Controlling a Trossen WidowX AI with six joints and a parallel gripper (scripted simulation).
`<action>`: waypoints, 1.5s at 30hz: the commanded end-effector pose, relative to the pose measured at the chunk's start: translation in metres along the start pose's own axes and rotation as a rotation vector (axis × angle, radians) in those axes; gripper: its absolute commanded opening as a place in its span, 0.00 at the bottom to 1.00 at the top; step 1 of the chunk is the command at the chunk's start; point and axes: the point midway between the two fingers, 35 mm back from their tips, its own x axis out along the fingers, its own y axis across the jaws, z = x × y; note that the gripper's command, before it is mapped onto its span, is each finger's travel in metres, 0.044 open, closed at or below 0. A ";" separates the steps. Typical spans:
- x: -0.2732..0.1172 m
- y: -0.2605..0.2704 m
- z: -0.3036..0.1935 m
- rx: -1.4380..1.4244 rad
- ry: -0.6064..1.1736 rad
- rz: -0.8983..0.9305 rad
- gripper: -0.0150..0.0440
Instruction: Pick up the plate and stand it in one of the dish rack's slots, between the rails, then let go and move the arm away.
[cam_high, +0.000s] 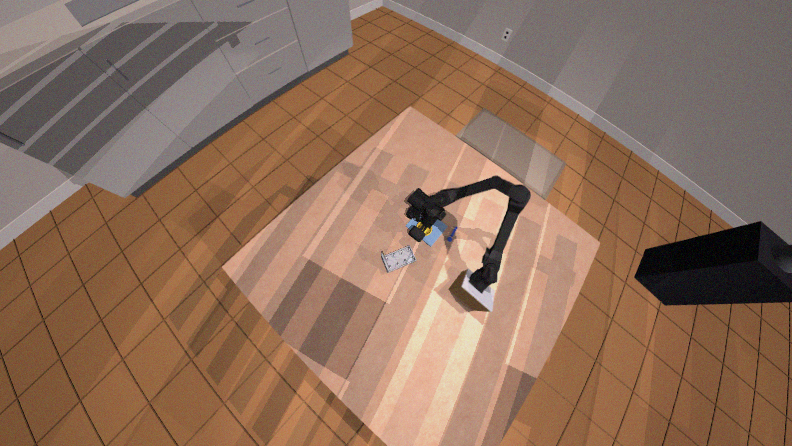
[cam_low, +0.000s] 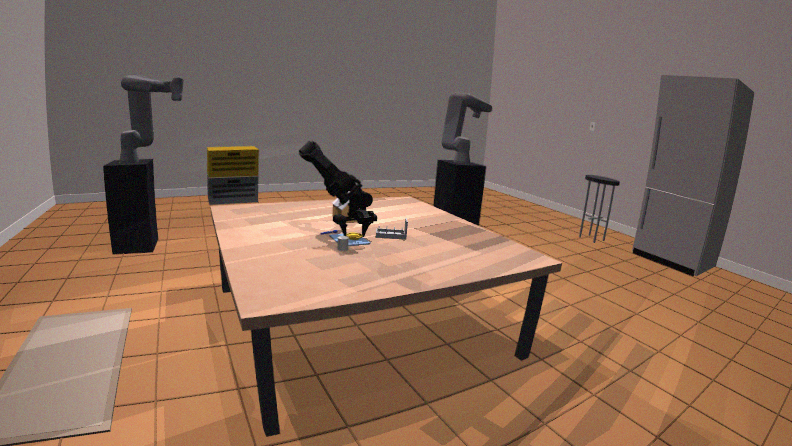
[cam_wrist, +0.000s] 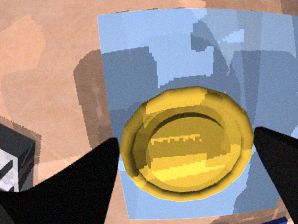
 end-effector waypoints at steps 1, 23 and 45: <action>0.003 0.001 -0.004 -0.011 0.010 -0.003 0.93; -0.019 0.003 0.004 -0.011 0.007 0.005 0.51; -0.127 0.010 0.016 -0.012 0.008 0.015 0.25</action>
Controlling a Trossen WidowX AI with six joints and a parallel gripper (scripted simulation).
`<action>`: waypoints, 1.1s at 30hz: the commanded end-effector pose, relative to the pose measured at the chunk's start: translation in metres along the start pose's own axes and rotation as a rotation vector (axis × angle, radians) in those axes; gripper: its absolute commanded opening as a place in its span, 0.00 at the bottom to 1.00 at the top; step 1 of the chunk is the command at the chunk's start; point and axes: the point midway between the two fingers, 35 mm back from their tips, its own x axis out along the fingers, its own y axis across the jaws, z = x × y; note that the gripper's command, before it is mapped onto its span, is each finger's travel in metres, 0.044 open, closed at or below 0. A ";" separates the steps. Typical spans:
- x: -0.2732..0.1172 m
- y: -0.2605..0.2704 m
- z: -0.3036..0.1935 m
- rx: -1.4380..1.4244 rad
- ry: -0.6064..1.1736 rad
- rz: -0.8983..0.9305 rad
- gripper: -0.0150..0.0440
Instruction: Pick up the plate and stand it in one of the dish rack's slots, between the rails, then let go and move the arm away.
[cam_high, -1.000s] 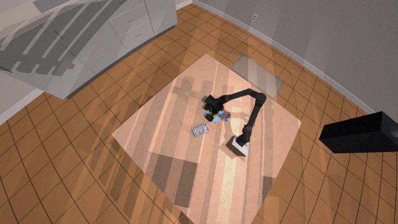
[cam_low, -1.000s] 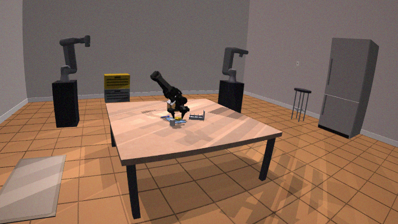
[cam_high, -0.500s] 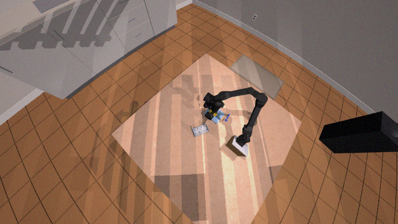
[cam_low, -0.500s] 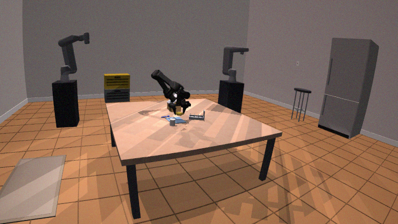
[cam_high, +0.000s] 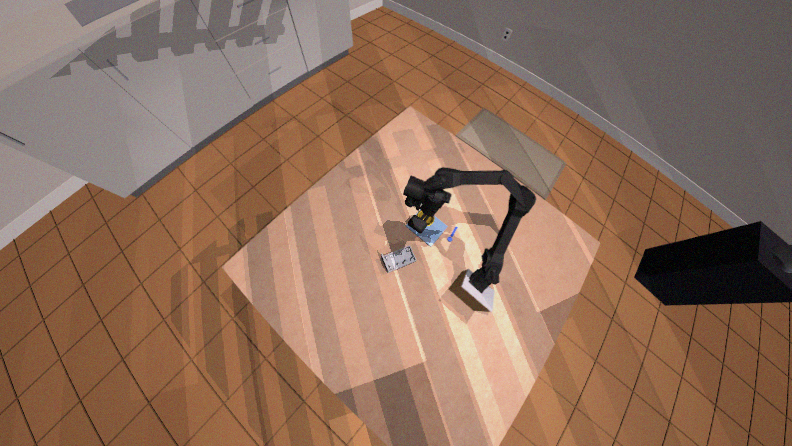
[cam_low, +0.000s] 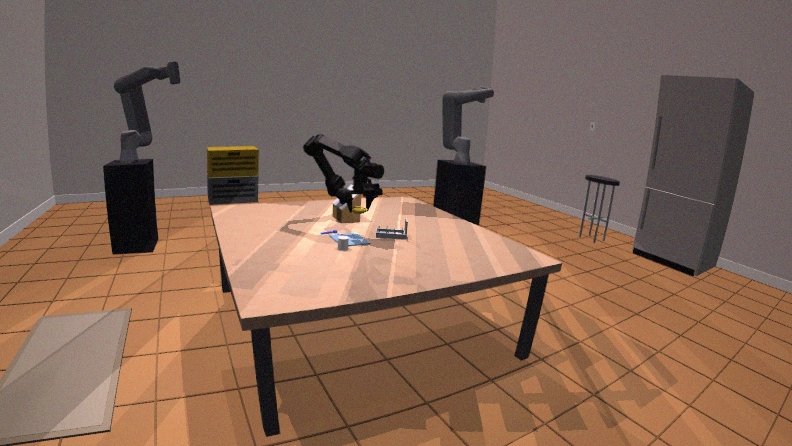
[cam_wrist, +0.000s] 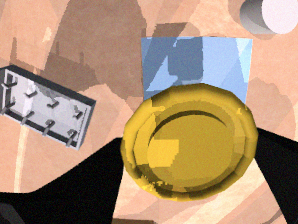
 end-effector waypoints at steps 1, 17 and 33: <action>-0.015 0.000 0.001 0.008 -0.001 0.002 0.25; -0.054 0.027 -0.011 0.122 0.000 0.000 0.25; -0.052 0.098 -0.063 0.504 0.003 -0.003 0.25</action>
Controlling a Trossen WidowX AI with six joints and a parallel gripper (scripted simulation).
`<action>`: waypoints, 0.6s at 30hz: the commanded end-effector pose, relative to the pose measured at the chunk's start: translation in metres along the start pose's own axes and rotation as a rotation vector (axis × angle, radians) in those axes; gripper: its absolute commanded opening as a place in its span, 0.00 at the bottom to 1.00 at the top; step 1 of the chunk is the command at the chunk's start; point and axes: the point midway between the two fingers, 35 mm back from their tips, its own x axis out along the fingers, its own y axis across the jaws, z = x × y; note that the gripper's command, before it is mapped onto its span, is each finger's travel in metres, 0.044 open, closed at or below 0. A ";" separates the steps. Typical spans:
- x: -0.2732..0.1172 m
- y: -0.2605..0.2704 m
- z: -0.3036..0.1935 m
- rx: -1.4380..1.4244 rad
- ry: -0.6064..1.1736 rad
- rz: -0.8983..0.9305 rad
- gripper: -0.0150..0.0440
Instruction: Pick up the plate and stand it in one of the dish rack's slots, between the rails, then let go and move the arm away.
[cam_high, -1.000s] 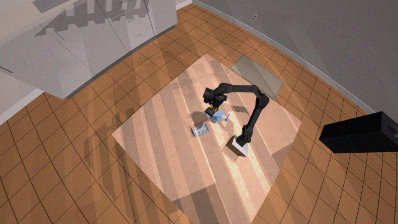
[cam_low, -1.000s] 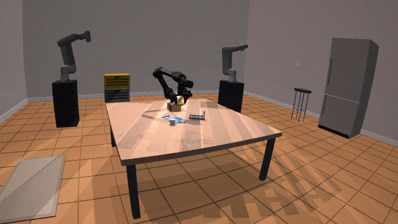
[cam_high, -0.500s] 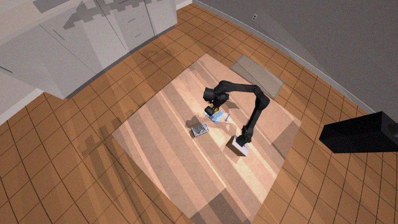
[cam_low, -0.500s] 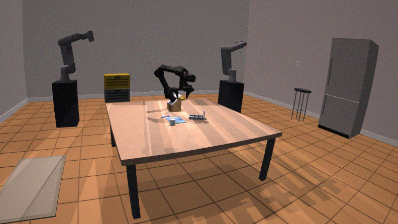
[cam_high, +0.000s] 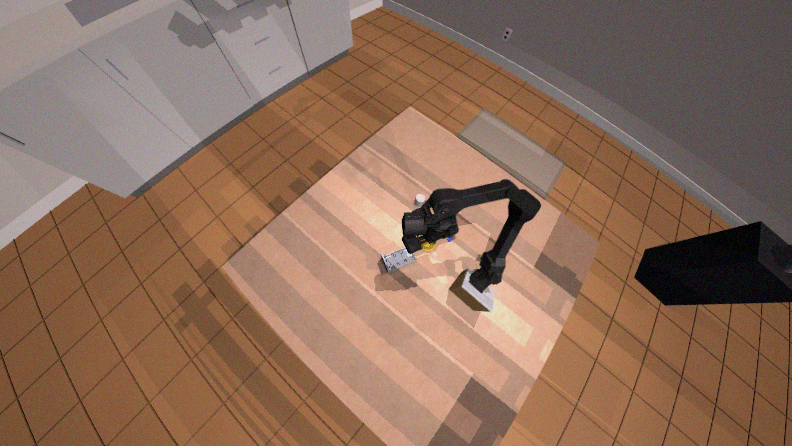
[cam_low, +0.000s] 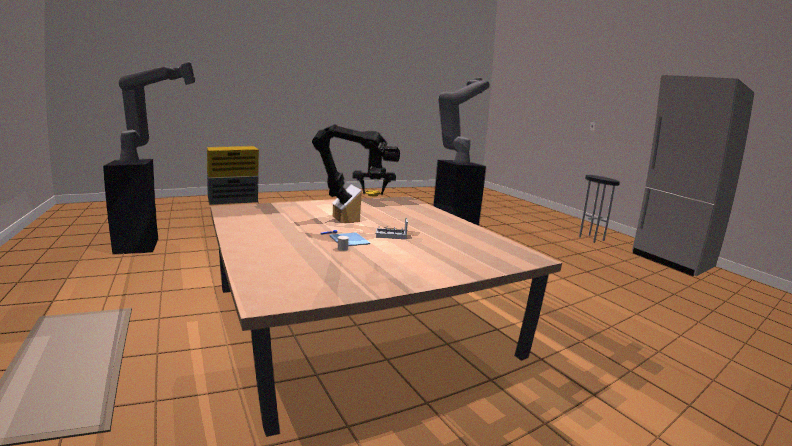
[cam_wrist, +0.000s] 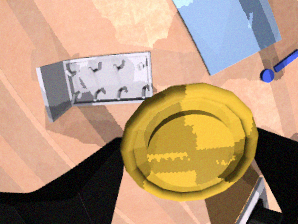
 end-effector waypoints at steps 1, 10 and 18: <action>0.004 -0.001 -0.003 0.019 0.011 -0.006 0.25; 0.028 0.000 -0.007 -0.127 0.149 0.062 0.25; 0.048 0.001 -0.012 -0.266 0.258 0.165 0.25</action>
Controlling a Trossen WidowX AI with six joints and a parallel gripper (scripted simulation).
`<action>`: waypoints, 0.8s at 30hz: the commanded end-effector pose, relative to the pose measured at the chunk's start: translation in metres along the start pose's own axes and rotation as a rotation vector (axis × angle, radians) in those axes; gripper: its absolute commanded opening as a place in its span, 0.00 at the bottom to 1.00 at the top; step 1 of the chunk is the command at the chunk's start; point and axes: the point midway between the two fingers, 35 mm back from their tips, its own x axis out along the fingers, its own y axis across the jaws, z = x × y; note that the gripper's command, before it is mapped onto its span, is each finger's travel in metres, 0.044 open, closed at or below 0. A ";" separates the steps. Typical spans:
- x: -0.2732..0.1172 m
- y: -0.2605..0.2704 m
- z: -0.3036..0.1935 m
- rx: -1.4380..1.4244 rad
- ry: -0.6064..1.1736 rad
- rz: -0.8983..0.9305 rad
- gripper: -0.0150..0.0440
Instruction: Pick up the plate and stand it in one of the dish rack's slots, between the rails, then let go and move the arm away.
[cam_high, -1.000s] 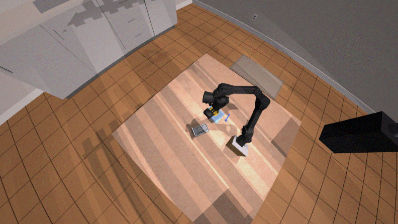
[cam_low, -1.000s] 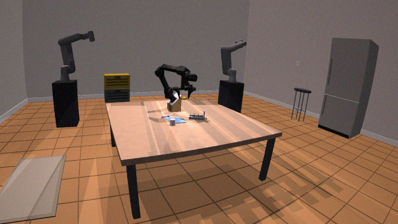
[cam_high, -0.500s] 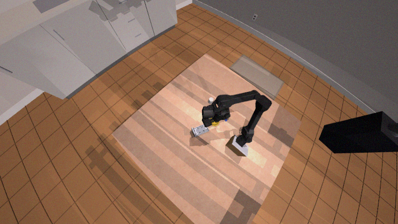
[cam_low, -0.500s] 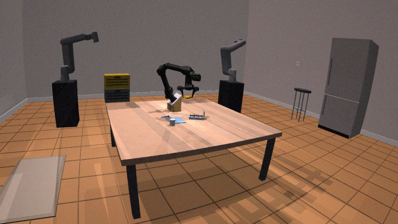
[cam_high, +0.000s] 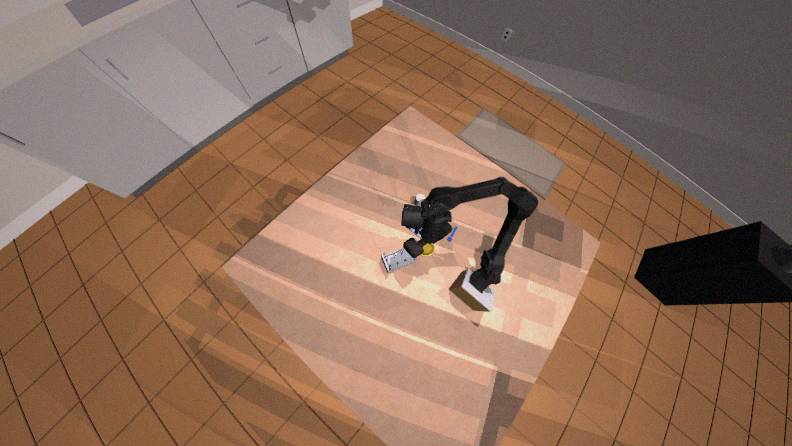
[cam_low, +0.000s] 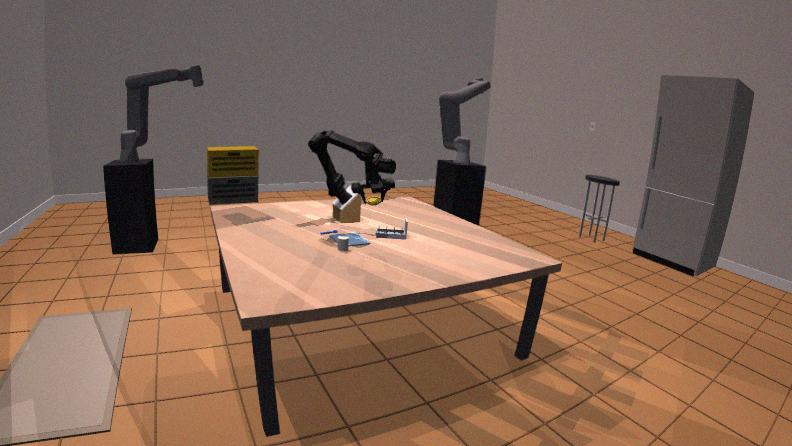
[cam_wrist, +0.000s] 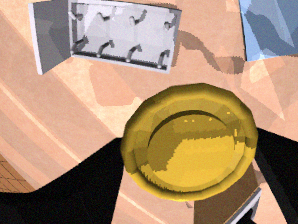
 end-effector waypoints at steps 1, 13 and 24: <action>0.010 -0.001 -0.002 -0.061 0.045 0.041 0.25; 0.036 -0.002 -0.002 -0.268 0.134 0.240 0.25; 0.055 -0.002 -0.001 -0.453 0.126 0.446 0.25</action>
